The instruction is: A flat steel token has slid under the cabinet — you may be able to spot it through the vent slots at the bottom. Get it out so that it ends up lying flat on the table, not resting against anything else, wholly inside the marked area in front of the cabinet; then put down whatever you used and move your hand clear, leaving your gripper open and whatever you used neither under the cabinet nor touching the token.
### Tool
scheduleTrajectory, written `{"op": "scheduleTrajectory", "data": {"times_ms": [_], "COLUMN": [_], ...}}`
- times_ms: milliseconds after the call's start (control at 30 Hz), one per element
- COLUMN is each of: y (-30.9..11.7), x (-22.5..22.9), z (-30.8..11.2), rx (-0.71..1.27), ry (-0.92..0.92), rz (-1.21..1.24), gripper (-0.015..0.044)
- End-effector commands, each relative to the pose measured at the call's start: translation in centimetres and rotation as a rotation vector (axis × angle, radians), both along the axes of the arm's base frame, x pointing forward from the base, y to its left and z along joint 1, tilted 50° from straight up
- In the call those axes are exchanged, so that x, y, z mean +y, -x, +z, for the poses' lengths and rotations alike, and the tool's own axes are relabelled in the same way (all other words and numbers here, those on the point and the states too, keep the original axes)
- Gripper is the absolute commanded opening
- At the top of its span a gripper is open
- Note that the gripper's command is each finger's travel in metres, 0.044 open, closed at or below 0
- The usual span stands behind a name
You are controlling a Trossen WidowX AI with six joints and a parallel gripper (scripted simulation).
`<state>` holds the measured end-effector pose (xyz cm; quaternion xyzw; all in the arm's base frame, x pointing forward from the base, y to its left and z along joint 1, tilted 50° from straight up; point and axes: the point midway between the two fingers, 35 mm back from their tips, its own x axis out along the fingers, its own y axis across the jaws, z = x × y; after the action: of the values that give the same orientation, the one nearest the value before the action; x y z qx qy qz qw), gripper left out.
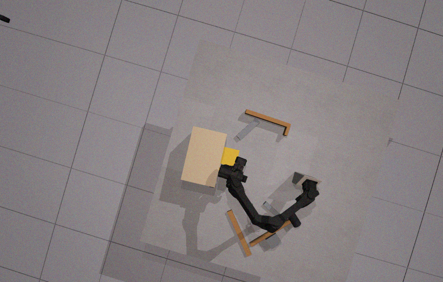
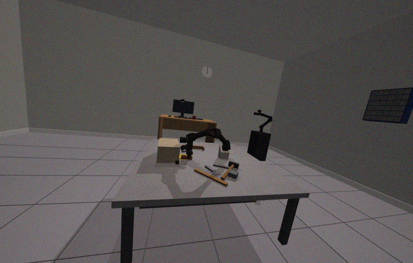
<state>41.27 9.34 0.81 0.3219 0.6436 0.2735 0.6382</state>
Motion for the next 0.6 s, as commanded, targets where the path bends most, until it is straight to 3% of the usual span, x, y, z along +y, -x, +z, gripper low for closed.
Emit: {"op": "scheduleTrajectory", "data": {"times_ms": [0, 567], "y": [0.08, 0.17], "x": [-0.55, -1.2], "z": [-0.8, -1.57], "rx": [0.004, 0.004], "ry": [0.006, 0.006], "rz": [-0.002, -0.002], "gripper": [0.0, 0.0]}}
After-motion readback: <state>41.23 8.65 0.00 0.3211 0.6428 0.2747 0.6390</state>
